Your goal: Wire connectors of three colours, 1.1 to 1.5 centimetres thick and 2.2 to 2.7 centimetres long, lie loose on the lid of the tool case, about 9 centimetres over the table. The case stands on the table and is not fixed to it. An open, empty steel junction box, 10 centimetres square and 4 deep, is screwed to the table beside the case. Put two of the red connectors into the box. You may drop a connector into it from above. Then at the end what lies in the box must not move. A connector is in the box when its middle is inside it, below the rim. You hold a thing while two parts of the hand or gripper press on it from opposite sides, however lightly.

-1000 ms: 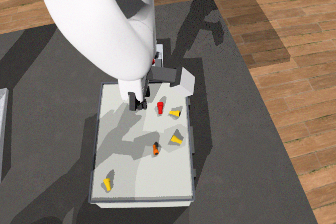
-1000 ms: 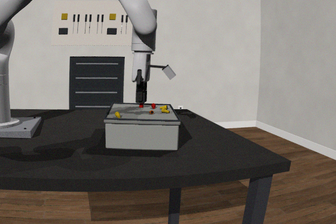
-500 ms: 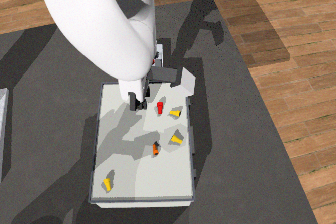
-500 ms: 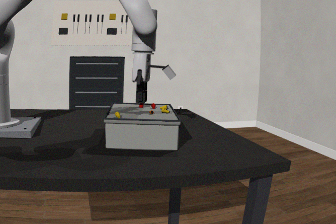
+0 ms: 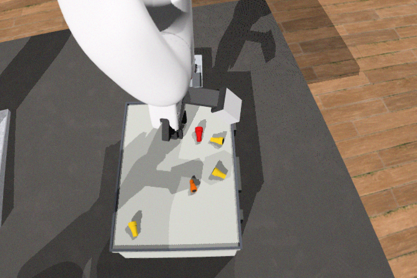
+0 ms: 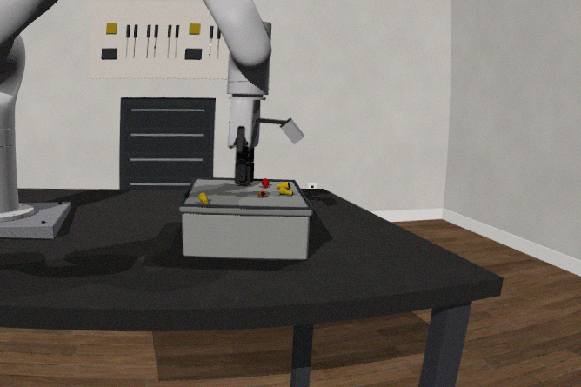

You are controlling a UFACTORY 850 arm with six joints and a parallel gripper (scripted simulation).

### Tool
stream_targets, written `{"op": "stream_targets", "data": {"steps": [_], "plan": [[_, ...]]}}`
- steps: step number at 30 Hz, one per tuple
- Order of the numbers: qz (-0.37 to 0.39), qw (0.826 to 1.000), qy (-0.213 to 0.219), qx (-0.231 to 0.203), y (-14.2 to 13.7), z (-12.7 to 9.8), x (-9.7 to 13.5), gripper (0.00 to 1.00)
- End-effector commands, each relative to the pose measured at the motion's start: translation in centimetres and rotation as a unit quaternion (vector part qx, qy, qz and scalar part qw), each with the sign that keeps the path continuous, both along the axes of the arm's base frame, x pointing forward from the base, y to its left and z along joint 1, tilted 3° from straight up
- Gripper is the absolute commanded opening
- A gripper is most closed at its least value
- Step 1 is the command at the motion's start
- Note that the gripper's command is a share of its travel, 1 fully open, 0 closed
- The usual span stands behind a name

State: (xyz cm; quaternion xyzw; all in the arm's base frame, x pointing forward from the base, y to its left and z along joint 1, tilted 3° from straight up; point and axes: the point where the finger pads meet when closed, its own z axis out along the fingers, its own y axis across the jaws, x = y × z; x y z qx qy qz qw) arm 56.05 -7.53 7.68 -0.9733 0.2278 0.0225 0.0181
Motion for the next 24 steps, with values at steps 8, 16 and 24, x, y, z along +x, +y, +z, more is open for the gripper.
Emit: {"op": "stream_targets", "data": {"steps": [8, 16, 24], "plan": [[0.0, 1.0, -0.001, 0.0, 0.0, -0.43, 0.09, 0.3], [0.0, 1.0, -0.001, 0.0, 0.0, -0.43, 0.09, 0.02], [0.0, 1.0, -0.001, 0.0, 0.0, -0.43, 0.09, 0.02]]}}
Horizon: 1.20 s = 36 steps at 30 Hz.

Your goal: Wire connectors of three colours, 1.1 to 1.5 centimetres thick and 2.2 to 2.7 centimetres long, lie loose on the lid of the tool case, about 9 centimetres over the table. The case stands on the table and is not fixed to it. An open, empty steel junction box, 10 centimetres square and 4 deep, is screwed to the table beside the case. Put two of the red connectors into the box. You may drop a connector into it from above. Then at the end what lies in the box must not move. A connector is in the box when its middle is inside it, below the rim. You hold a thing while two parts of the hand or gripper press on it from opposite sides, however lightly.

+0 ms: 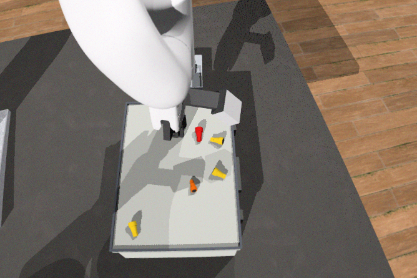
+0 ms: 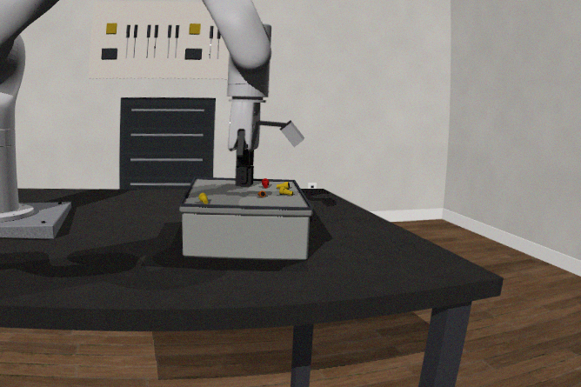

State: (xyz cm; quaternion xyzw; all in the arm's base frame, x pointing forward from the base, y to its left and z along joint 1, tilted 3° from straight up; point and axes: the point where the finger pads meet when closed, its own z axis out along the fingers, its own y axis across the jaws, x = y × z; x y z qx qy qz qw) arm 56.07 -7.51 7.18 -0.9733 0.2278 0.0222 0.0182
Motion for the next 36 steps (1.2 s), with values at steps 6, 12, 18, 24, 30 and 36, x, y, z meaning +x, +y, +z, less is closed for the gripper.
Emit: {"op": "stream_targets", "data": {"steps": [6, 12, 18, 24, 30, 36], "plan": [[0.0, 1.0, -0.001, 0.0, 0.0, 0.1, 0.1, 0.02], [0.0, 1.0, -0.001, 0.0, 0.0, 0.1, 0.1, 0.02], [0.0, 1.0, -0.001, 0.0, 0.0, 0.1, 0.1, 0.02], [0.0, 1.0, -0.001, 0.0, 0.0, 0.1, 0.1, 0.02], [0.0, 1.0, -0.001, 0.0, 0.0, 0.1, 0.1, 0.02], [0.0, 1.0, -0.001, 0.0, -0.1, 1.2, 0.1, 0.02]]}}
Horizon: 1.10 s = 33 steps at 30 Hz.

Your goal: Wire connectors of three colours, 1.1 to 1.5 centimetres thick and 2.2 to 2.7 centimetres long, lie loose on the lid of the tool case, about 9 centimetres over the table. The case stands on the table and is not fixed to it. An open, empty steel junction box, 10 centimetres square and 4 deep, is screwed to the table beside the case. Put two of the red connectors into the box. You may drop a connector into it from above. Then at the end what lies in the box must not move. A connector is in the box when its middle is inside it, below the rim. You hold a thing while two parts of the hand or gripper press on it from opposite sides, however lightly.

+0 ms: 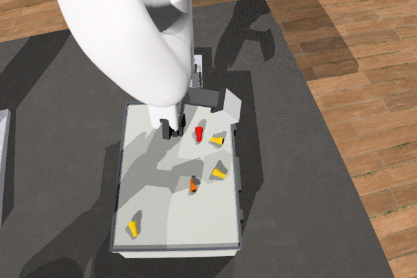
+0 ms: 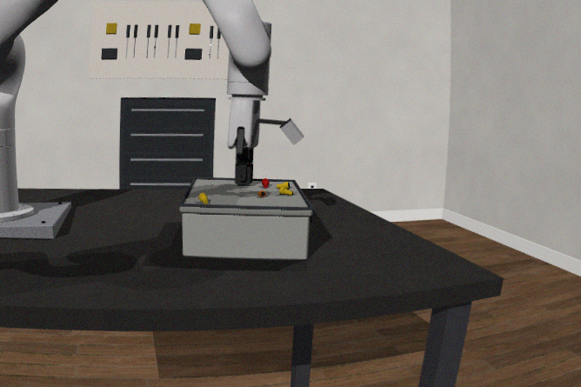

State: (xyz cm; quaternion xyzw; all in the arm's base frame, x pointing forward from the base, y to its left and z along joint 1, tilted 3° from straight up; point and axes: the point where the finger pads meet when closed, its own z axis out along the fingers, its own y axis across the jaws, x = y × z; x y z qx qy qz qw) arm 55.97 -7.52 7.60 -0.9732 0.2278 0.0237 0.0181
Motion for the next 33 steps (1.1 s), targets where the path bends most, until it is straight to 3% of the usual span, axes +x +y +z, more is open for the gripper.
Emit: {"op": "stream_targets", "data": {"steps": [1, 3, 16, 33], "plan": [[0.0, 1.0, -0.002, 0.0, -0.1, 1.1, 0.2, 0.02], [0.0, 1.0, -0.002, 0.0, -0.1, 1.1, 0.2, 0.02], [0.0, 1.0, -0.002, 0.0, -0.3, 6.3, 0.4, 0.02], [0.0, 1.0, -0.002, 0.0, -0.2, 6.6, 0.4, 0.02]]}}
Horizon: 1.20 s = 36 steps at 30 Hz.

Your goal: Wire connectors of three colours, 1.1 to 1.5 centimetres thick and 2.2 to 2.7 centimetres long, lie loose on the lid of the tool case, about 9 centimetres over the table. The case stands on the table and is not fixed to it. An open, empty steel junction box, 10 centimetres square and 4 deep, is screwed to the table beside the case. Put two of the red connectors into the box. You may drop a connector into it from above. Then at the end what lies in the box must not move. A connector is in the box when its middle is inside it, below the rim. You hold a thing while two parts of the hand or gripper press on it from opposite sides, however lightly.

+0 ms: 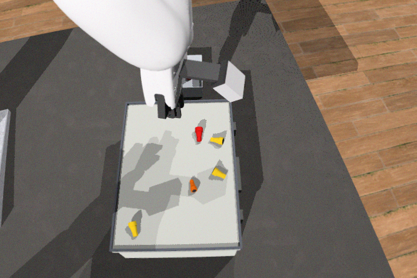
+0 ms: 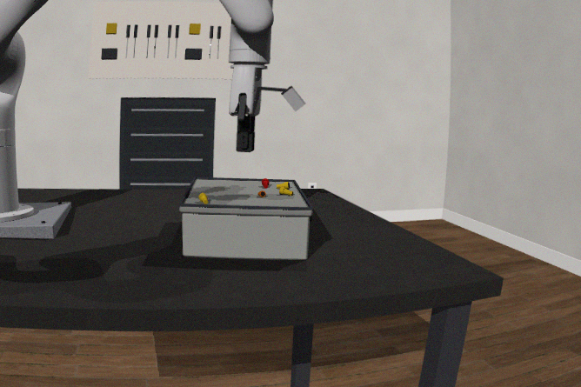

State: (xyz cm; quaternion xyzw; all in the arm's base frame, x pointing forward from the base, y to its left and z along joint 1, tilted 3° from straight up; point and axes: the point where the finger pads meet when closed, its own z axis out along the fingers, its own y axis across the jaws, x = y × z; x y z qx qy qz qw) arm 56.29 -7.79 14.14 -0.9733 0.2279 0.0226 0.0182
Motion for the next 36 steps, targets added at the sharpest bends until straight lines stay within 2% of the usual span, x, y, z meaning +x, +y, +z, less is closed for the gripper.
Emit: {"op": "stream_targets", "data": {"steps": [1, 5, 9, 19, 21, 29, 36], "plan": [[0.0, 1.0, -0.001, 0.0, 0.2, 0.1, 0.1, 0.02], [0.0, 1.0, -0.001, 0.0, 0.7, 0.1, 0.2, 0.02], [0.0, 1.0, -0.001, 0.0, 2.3, 0.2, 0.5, 0.02], [0.0, 1.0, -0.001, 0.0, 10.0, 0.5, 1.8, 0.02], [0.0, 1.0, -0.001, 0.0, 10.0, 0.5, 1.8, 0.02], [0.0, 1.0, -0.001, 0.0, 16.5, 0.8, 2.8, 0.02], [0.0, 1.0, -0.001, 0.0, 19.4, 0.9, 3.3, 0.02]]}}
